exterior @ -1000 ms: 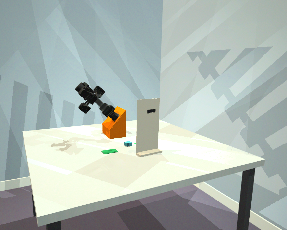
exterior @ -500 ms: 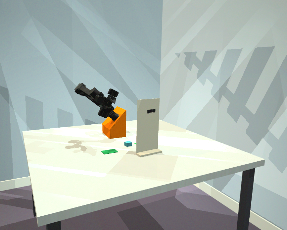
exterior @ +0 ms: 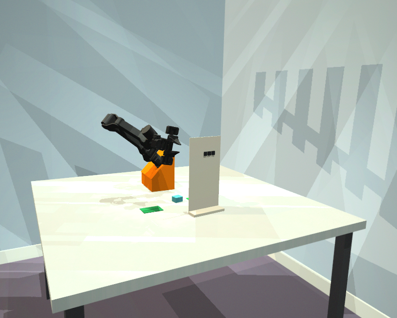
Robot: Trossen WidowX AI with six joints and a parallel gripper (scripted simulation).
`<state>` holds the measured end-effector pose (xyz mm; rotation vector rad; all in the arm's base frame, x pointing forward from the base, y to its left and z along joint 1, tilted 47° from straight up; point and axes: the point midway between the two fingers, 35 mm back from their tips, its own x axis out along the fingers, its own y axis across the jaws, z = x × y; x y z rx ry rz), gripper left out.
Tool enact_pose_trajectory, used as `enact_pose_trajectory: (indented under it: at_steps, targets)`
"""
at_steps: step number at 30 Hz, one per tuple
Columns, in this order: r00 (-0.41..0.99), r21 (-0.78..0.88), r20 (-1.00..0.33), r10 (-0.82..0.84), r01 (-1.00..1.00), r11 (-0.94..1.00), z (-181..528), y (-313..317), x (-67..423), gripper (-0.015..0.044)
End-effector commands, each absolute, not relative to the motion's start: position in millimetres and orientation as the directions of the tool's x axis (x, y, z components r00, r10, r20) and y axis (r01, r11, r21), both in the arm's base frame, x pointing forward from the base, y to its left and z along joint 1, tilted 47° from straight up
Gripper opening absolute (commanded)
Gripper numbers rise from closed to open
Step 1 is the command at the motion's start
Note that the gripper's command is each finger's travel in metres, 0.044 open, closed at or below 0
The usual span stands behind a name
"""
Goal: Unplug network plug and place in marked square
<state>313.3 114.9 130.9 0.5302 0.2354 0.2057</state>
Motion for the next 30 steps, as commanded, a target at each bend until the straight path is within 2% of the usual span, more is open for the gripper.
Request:
enact_pose_trajectory:
  at_steps: [1,14,30]
  targets:
    - [0.939,0.572,-0.2,0.28,-0.121,0.812,108,125,299,0.0156]
    - [0.892,0.685,-0.274,0.359,-0.081,0.724,62,143,251,0.0156]
    - [0.893,0.686,-0.261,0.367,-0.095,0.721,58,154,310,0.0156]
